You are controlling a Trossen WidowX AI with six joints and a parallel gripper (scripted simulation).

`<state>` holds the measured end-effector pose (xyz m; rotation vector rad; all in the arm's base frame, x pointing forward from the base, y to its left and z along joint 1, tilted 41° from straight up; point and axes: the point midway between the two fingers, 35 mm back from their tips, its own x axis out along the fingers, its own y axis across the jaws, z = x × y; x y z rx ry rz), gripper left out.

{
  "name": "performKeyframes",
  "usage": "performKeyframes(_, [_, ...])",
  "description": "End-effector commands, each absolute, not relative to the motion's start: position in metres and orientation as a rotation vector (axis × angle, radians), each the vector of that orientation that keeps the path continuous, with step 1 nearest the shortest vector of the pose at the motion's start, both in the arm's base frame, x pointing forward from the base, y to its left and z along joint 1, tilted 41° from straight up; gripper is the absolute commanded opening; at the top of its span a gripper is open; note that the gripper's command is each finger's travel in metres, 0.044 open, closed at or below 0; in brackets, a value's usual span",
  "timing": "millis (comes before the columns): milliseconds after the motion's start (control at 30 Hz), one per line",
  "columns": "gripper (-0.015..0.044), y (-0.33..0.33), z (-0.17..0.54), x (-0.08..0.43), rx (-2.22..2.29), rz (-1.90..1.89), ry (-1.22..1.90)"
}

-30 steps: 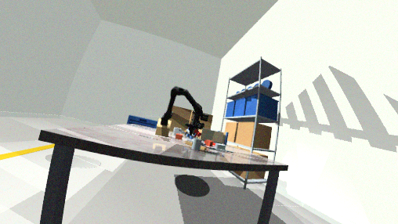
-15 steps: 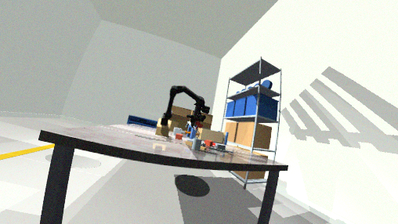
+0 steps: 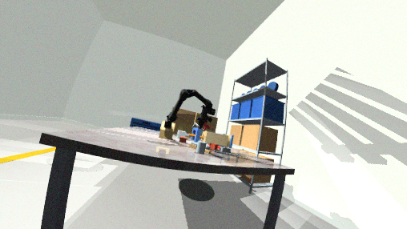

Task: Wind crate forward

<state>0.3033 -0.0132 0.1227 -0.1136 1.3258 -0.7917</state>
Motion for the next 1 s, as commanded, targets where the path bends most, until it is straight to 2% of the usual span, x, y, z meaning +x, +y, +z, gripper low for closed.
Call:
performKeyframes(0, [0.0000,0.012,0.113,0.313,-0.209,-0.690,1.379])
performKeyframes(533, [0.0000,0.107,0.061,0.322,-0.592,-0.327,1.549])
performKeyframes(967, [0.0000,0.188,0.008,0.302,-0.930,0.011,1.630])
